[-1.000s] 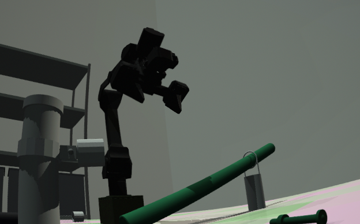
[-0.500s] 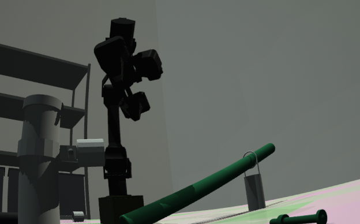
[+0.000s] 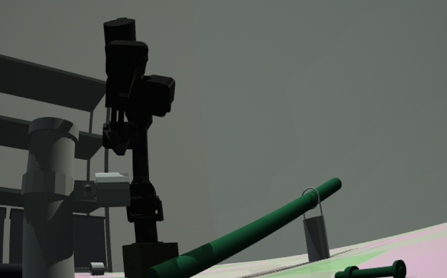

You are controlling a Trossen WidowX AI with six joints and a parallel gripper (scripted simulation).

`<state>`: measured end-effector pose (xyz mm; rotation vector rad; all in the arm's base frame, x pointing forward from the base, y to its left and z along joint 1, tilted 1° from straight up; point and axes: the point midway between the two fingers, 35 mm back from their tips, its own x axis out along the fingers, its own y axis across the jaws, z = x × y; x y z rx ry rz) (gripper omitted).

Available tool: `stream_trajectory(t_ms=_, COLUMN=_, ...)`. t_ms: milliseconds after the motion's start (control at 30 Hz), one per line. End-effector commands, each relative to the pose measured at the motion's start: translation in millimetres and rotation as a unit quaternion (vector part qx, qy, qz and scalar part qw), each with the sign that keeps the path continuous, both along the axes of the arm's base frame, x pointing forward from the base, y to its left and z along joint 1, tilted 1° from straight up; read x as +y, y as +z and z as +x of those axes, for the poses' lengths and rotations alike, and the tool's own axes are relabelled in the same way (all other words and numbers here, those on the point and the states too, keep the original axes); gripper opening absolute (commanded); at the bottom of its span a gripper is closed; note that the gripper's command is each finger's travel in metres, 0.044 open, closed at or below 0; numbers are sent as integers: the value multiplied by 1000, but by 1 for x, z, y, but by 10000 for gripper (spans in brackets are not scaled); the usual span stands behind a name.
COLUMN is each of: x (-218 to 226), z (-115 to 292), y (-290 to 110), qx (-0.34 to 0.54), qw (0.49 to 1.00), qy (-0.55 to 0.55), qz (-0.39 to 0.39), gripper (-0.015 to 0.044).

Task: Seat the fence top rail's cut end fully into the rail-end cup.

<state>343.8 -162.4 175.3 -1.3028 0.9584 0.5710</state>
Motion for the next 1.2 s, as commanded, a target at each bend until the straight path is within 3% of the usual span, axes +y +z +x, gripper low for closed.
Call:
stream_trajectory(t_ms=0, x=-2, z=2, y=-15, qx=6, qw=1000, qy=6, qz=1, gripper=440)
stream_trajectory(t_ms=167, x=-2, z=2, y=-57, qx=6, qw=1000, qy=6, qz=1, gripper=440)
stream_trajectory(t_ms=1167, x=-9, z=23, y=-90, qx=5, qw=1000, qy=6, qz=1, gripper=440)
